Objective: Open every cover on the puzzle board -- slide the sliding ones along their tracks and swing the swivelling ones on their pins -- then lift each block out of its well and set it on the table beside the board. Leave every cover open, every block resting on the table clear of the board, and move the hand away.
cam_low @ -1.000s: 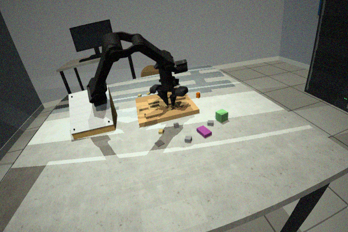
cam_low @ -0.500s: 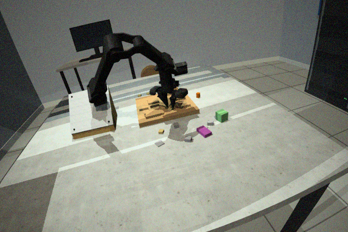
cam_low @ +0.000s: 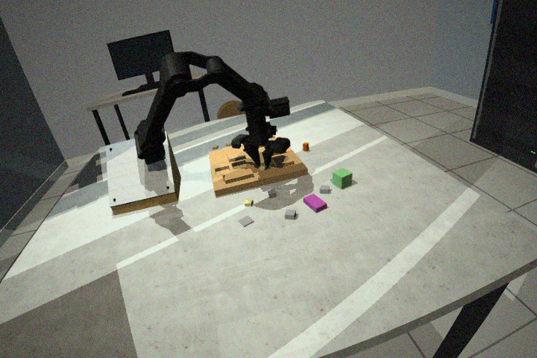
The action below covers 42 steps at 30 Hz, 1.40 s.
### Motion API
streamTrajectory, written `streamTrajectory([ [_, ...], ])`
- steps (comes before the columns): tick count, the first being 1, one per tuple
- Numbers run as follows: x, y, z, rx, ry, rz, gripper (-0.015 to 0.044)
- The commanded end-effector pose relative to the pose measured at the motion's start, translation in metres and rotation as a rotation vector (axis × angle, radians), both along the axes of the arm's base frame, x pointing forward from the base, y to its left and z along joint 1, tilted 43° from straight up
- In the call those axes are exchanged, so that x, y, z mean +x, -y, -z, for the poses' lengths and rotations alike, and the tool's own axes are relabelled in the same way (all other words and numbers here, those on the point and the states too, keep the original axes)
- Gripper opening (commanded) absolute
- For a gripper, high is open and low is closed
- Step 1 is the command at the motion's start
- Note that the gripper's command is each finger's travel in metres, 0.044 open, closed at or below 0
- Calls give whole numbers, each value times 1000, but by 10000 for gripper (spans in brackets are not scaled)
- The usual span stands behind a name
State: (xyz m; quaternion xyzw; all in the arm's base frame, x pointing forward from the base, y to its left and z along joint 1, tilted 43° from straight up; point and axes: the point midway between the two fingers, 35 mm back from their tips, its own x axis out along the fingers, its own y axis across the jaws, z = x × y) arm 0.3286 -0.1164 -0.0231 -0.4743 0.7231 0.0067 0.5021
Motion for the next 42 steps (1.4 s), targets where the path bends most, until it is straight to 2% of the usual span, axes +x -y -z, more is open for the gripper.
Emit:
streamTrajectory([
  [1,-2,4,3,-3,-8,0,144],
  [7,-2,5,4,-3,-8,0,144],
  [17,-1,3,3,0,-2,2,80],
  [42,0,-16,-16,1,-5,1,80],
])
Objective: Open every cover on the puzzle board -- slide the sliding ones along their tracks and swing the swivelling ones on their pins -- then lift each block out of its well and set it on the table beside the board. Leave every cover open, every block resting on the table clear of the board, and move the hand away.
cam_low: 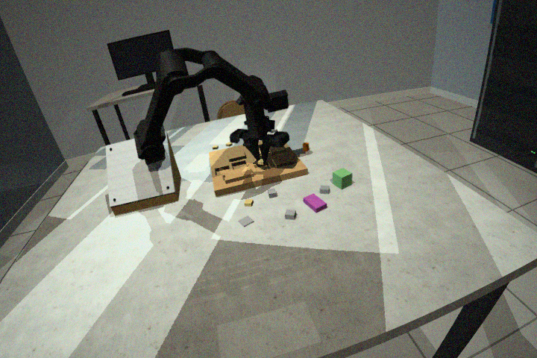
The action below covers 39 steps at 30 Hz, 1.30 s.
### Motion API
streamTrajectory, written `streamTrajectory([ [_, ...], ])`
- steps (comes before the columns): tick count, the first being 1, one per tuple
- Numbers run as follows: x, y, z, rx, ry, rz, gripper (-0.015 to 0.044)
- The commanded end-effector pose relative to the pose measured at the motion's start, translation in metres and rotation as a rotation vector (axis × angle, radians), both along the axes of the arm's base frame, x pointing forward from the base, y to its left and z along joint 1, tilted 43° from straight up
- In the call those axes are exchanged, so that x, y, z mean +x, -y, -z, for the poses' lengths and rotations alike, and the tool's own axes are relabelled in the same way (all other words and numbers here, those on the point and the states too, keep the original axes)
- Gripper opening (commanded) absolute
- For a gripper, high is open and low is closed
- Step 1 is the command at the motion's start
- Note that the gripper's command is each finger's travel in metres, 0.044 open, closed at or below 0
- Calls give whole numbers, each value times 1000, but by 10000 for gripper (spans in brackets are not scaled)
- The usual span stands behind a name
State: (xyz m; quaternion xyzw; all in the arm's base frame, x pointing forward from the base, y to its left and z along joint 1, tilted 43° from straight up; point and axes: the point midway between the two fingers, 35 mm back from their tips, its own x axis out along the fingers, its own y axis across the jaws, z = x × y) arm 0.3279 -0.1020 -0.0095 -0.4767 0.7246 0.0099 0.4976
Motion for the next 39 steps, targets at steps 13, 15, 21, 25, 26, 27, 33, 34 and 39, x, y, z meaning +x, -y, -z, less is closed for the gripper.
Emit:
streamTrajectory([
  [13,1,-13,-14,2,4,5,80],
  [15,1,-16,-17,2,4,5,80],
  [21,3,-26,-28,3,4,5,80],
  [25,3,-33,-35,4,3,5,80],
  [26,3,-35,-37,4,3,5,80],
  [27,3,-37,-39,4,3,5,80],
  [33,3,-47,-50,3,3,5,80],
  [34,3,-46,-51,3,3,5,80],
  [39,-5,-36,-62,8,2,5,80],
])
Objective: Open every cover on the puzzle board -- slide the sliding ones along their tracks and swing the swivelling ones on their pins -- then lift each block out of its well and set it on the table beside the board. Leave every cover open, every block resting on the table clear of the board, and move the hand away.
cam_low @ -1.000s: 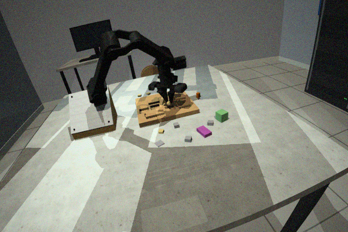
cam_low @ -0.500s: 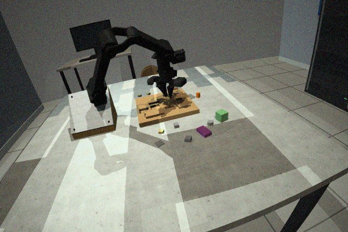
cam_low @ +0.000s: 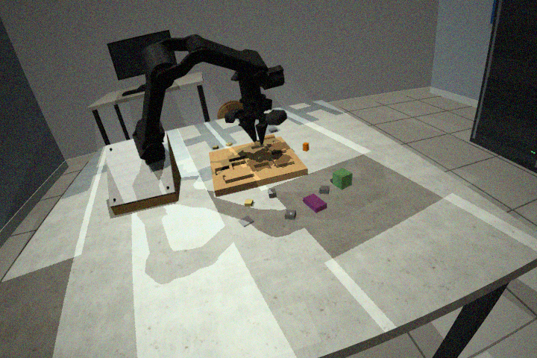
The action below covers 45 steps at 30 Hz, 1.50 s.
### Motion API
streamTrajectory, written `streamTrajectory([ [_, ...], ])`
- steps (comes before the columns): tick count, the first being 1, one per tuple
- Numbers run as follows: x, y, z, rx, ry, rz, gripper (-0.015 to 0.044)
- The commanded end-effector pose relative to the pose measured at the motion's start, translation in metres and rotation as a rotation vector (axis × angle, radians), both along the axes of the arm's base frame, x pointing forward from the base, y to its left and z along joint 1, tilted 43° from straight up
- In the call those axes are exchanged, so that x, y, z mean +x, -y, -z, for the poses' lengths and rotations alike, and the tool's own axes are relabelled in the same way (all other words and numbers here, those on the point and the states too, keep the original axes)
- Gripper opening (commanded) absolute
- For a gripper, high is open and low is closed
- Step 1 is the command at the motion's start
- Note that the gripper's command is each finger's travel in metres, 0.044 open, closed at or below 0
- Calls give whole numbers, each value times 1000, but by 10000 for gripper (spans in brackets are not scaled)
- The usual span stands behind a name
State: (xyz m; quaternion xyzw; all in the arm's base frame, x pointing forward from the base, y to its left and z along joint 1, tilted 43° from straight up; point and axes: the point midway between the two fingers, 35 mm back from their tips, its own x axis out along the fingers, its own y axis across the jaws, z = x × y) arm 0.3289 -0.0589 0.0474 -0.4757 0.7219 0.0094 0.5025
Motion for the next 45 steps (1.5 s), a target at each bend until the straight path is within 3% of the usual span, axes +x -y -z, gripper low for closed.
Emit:
streamTrajectory([
  [1,-7,10,-8,4,-8,6,80],
  [45,-128,92,-95,-1,-11,5,80],
])
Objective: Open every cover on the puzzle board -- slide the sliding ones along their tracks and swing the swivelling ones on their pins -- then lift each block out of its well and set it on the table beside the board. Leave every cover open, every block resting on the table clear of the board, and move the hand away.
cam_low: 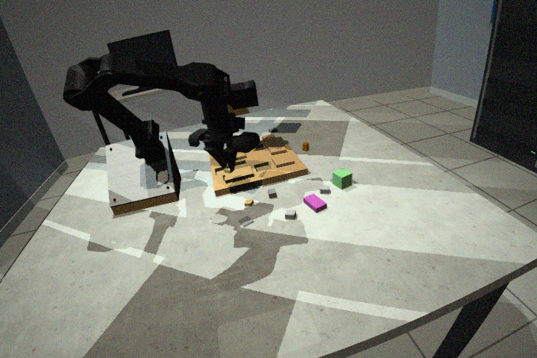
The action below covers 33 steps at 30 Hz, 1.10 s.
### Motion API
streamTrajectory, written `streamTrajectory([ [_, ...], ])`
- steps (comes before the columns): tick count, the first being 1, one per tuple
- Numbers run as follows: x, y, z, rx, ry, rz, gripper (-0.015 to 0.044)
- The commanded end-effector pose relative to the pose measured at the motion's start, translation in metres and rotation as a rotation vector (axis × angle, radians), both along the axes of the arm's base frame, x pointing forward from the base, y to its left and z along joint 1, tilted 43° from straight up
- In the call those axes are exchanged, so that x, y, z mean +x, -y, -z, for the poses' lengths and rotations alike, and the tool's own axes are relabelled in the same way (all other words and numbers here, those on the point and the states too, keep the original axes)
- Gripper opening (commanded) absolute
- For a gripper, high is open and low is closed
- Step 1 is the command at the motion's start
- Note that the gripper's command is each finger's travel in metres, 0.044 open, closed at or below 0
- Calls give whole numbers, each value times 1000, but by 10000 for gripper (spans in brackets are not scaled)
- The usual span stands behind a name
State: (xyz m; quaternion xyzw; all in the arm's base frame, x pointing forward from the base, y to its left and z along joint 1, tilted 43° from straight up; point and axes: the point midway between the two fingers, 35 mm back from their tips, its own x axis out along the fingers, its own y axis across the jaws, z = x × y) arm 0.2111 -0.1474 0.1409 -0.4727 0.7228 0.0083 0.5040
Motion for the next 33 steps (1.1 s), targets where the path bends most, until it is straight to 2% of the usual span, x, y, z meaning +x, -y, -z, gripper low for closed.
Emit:
streamTrajectory([
  [1,-14,4,-2,-5,-14,-1,80],
  [7,-30,8,-7,-11,-16,-1,80],
  [33,-25,35,23,-2,-14,2,80],
])
